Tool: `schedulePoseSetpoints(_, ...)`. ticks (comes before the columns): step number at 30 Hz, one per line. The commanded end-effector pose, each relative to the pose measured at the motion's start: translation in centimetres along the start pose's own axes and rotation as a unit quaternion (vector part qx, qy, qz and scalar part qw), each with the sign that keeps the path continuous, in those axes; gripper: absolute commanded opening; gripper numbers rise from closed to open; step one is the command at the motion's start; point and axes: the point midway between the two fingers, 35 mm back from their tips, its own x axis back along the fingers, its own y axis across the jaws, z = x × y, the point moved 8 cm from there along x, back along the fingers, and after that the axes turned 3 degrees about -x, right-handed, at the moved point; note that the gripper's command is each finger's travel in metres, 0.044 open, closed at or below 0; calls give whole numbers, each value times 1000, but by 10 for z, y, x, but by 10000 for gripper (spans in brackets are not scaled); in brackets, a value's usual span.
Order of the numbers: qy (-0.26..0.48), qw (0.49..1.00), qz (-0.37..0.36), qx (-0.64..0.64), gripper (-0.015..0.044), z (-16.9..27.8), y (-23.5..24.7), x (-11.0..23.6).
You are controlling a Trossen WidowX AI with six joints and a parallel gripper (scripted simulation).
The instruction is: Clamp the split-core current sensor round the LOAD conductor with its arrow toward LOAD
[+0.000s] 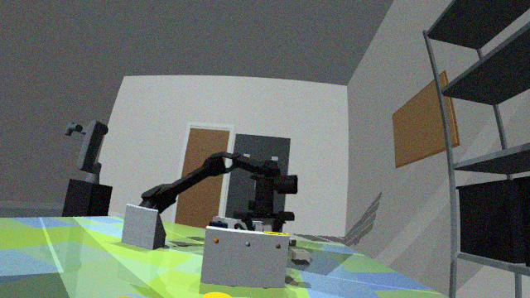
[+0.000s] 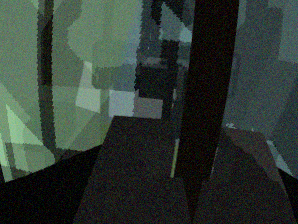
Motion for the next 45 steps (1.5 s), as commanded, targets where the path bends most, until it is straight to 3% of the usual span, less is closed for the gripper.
schedulePoseSetpoints(1, 0, 1000, 0, 1, 275, 0, 0, 0)
schedulePoseSetpoints(13, 0, 1000, 0, 1, 195, 0, 0, 0)
schedulePoseSetpoints(21, -3, 998, 69, -3, 0, 2, 10, 4)
schedulePoseSetpoints(25, -6, 995, 99, -3, 0, 1, 15, 5)
schedulePoseSetpoints(43, -5, 996, 93, -4, 0, 4, 15, 3)
schedulePoseSetpoints(45, -5, 996, 93, -4, 52, 4, 15, 3)
